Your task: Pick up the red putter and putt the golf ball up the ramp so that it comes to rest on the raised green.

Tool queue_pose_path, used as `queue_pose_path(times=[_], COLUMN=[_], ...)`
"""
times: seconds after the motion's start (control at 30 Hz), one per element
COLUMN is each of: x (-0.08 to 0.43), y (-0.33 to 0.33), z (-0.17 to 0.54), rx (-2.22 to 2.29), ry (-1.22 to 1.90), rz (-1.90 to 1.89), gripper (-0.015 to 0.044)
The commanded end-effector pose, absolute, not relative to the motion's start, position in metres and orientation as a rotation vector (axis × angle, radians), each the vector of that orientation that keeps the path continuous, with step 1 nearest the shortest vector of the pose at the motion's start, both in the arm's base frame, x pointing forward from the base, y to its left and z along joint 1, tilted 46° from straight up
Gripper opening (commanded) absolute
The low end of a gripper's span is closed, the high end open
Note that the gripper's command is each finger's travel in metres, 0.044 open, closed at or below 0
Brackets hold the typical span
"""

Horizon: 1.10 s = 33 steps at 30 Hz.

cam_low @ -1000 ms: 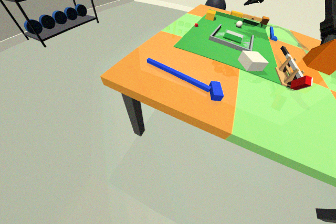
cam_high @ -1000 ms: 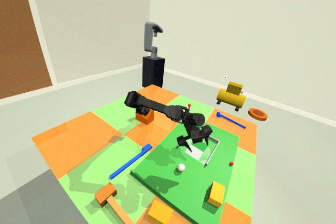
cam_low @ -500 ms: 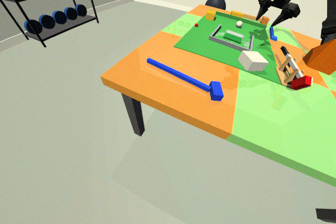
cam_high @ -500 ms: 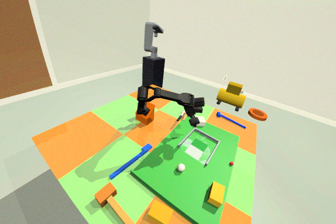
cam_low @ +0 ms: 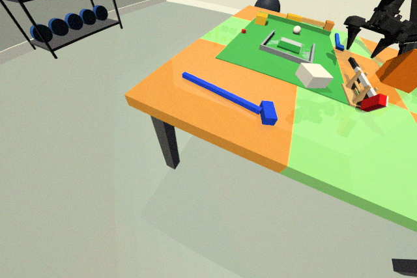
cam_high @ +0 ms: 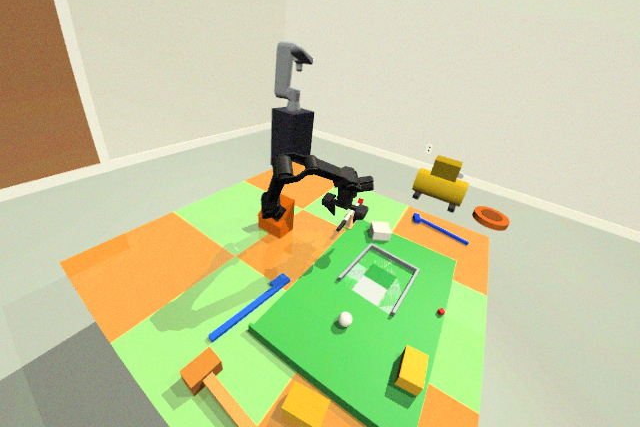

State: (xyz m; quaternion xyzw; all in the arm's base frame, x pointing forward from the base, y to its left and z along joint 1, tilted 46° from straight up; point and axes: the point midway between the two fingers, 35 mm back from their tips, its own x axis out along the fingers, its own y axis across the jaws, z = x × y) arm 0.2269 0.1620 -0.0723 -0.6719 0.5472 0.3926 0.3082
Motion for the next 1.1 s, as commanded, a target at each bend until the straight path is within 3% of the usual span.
queue_pose_path(times=[0.0,1.07], x=[0.225,0.232], y=[0.153,0.112], z=[-0.081,-0.122], rx=[-1.781,-1.784], ry=[1.457,1.458], rz=[1.052,1.049], gripper=[0.0440,0.0440])
